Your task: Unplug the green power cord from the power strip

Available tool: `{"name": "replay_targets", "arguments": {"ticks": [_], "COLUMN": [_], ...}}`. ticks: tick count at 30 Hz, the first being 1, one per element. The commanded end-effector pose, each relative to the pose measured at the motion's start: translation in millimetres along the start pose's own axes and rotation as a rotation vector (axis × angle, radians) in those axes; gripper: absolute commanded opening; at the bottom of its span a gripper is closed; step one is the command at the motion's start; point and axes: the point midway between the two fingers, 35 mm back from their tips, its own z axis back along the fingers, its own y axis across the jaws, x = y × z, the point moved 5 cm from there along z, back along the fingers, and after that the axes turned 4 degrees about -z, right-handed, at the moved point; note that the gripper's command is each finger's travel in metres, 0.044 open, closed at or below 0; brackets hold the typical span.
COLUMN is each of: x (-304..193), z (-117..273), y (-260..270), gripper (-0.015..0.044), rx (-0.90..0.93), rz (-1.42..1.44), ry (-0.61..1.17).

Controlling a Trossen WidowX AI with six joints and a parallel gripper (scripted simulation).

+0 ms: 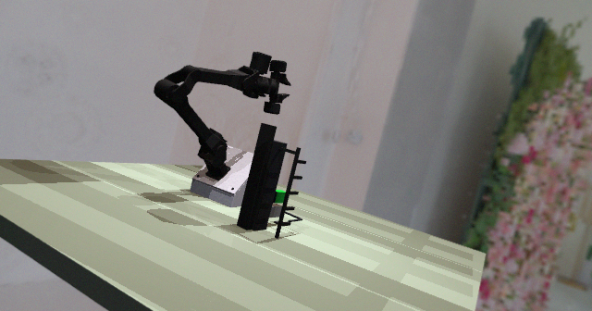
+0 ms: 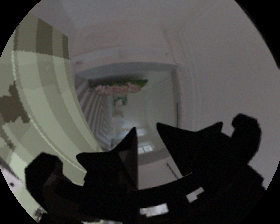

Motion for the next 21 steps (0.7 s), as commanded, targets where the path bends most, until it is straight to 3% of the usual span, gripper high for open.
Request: {"name": "replay_targets", "arguments": {"ticks": [1,11,21], "x": [-42.2,-151.1,-225.8], "z": [-11.4,5.4,80.0], "y": [21.6,103.8,192.7], "gripper": [0.0160,0.0160,0.0160], "rx": [0.175,0.635,1.093], "rz": [-0.189,-0.708,-1.118], "ry": [0.160,0.666,1.229]}}
